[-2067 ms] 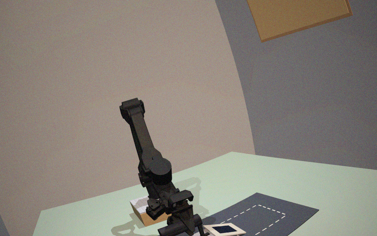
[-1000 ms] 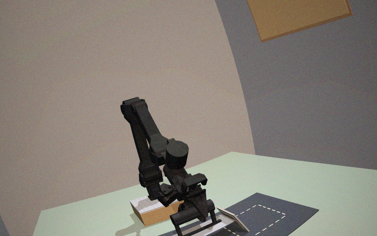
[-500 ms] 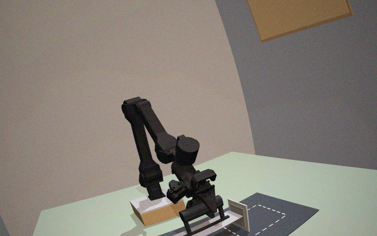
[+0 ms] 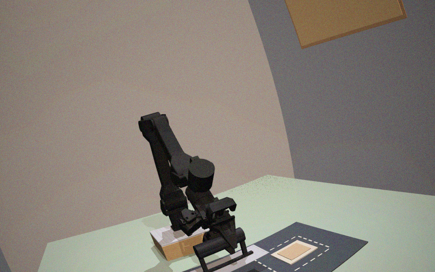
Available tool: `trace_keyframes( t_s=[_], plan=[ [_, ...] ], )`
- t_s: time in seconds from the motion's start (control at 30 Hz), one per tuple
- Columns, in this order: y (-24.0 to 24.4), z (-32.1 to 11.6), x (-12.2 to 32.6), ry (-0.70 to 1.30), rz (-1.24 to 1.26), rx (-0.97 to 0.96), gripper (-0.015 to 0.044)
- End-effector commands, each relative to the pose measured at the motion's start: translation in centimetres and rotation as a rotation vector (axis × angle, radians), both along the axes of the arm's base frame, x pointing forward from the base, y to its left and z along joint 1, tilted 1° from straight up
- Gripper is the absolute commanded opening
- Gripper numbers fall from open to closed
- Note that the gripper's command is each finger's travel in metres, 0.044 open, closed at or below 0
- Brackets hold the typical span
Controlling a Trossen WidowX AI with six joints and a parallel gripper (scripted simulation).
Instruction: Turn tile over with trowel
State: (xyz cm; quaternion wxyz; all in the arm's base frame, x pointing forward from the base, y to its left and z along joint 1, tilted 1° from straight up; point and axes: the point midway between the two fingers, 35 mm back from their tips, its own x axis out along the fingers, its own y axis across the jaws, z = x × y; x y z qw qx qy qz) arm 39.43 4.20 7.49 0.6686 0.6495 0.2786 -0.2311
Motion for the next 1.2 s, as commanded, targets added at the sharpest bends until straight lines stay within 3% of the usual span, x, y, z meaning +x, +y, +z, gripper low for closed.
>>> trace_keyframes(
  t_s=[0.0, 1.17],
  plan=[
    [-1.95, 2.38, 0.6, -0.042, 0.004, 0.0, 0.0],
    [-2.34, 2.6, 0.59, -0.043, 0.005, 0.0, 0.0]
  ],
)
